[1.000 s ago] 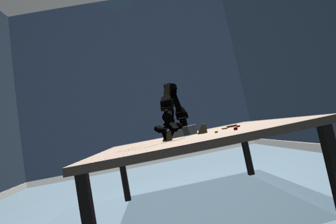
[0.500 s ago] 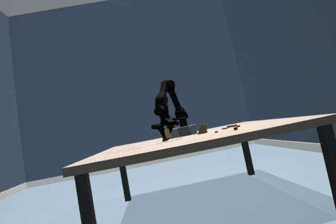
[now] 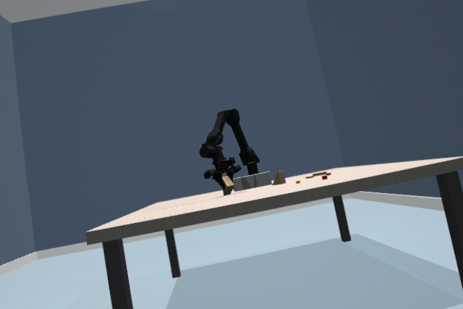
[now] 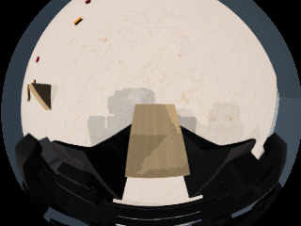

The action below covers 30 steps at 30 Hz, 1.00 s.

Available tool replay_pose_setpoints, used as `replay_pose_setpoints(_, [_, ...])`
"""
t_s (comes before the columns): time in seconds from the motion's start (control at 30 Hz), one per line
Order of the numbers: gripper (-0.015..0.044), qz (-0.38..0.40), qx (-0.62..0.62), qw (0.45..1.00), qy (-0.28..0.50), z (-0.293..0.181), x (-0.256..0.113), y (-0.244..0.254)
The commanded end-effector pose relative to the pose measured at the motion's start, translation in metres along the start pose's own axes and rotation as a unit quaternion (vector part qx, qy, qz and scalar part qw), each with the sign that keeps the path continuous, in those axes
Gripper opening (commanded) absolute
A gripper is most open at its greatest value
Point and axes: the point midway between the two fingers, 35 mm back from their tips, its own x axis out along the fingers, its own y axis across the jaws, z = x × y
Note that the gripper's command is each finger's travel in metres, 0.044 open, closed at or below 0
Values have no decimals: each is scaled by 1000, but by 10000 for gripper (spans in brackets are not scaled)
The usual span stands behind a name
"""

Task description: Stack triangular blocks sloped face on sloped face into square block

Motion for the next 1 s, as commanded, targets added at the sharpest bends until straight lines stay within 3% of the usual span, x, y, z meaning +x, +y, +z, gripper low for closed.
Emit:
replay_pose_setpoints(0.0, [0, 0, -3, 998, -59, -7, -4, 1])
replay_pose_setpoints(0.7, [0, 1, -4, 947, -321, -46, -7, 1])
replay_pose_setpoints(0.73, [26, 4, -3, 961, -277, -40, -7, 0])
replay_pose_setpoints(0.97, [210, 4, -3, 961, -277, -40, -7, 0])
